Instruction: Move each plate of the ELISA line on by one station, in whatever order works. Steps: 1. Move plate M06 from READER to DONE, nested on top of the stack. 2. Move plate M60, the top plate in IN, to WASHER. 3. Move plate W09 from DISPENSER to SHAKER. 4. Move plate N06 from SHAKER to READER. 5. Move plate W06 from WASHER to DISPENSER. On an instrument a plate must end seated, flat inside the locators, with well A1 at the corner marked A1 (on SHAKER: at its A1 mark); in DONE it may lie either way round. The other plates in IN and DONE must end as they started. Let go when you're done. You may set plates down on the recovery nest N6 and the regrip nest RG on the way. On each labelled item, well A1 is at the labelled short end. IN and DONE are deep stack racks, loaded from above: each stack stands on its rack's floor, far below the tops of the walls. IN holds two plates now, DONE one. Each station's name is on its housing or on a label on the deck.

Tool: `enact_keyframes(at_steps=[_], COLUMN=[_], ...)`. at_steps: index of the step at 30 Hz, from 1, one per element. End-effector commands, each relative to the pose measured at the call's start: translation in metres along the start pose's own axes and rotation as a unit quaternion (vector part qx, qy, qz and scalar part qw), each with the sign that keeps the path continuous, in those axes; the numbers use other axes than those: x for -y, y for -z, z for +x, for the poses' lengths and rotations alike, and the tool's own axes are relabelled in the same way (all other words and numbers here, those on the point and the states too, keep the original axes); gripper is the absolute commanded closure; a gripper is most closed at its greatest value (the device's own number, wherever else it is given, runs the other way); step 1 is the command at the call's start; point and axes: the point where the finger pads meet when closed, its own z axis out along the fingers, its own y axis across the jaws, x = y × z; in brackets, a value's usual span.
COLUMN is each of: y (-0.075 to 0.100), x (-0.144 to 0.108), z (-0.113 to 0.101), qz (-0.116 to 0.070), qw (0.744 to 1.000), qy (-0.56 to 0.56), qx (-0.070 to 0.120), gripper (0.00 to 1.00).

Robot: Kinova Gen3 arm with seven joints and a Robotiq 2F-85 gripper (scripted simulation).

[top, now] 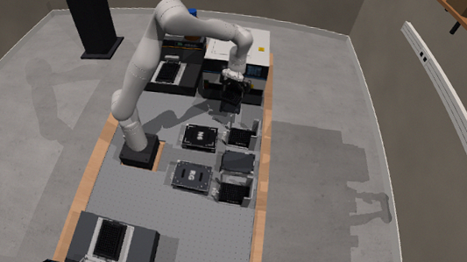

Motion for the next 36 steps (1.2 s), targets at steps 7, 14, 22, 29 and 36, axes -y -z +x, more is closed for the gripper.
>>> enact_keyframes(at_steps=[7, 14, 22, 29, 36], y=[0.001, 0.001, 0.001, 0.001, 0.001], x=[-0.016, -0.022, -0.022, -0.022, -0.022], z=[-0.025, -0.035, -0.035, -0.035, -0.035], qz=[0.0, 0.0, 0.0, 0.0, 0.0], qw=[0.999, 0.996, 0.992, 0.987, 0.987], qy=[0.054, 0.089, 0.13, 0.162, 0.162], qx=[0.001, 0.001, 0.001, 0.001, 0.001], gripper=[0.06, 0.06, 0.06, 0.06, 0.06])
